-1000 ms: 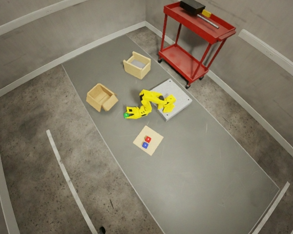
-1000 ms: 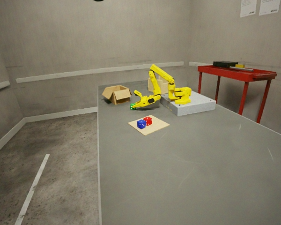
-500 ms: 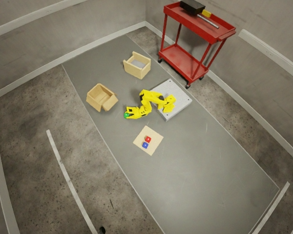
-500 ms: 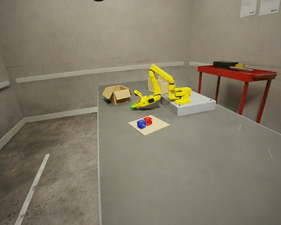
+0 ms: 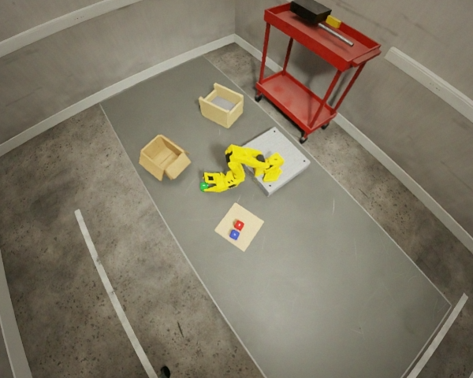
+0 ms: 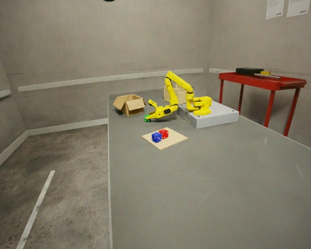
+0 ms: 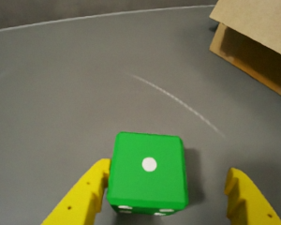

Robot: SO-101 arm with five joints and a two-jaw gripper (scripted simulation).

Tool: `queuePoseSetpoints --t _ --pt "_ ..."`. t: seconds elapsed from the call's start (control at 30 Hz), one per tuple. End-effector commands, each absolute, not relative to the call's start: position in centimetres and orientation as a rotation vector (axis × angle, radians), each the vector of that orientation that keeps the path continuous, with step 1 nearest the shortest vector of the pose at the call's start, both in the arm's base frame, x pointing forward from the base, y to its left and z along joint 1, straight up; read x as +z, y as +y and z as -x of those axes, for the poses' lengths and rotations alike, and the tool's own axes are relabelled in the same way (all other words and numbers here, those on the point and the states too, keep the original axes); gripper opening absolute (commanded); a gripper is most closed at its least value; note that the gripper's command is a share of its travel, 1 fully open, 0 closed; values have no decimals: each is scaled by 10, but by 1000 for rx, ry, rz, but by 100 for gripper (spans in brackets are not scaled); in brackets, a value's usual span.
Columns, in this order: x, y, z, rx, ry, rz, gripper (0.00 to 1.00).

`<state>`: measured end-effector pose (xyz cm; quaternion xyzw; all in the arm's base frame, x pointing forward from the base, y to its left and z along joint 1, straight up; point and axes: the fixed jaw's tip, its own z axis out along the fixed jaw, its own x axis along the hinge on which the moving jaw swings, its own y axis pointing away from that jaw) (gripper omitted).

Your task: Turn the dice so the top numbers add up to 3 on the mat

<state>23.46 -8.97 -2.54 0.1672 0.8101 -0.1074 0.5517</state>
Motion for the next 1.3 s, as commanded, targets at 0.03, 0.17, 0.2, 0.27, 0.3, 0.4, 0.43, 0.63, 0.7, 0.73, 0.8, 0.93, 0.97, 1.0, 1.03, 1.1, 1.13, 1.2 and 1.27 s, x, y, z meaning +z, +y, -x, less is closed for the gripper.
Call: queuePoseSetpoints --t 0.03,0.17,0.2,0.27,0.3,0.4,0.43,0.63,0.7,0.73,0.8,0.93,0.97,1.0,1.03,1.1,1.13,1.2,1.27 --pt "-26 -92 -234 -266 1910 -394 36" --pt "-26 -92 -234 -266 1910 -394 36" --pt "-26 -92 -234 -266 1910 -394 36" --pt "-25 -92 -234 -266 1910 -394 36" --pt "-25 -92 -235 -266 1910 -394 36" --pt "-21 -92 -236 -266 1910 -394 36" --pt "-19 -92 -236 -266 1910 -394 36" --pt "-2 -93 -238 -266 1910 -394 36" --pt "1 -93 -238 -266 1910 -394 36" --pt "1 -93 -238 -266 1910 -394 36" --pt "7 -93 -238 -266 1910 -394 36" --pt "18 -93 -237 -266 1910 -394 36" --pt "20 -93 -236 -266 1910 -394 36" --pt "21 -92 -236 -266 1910 -394 36" --pt "22 -92 -236 -266 1910 -394 36" --pt "24 -92 -235 -266 1910 -394 36" --pt "25 -92 -235 -266 1910 -394 36" --pt "25 -92 -235 -266 1910 -394 36" --pt "25 -92 -235 -266 1910 -394 36"
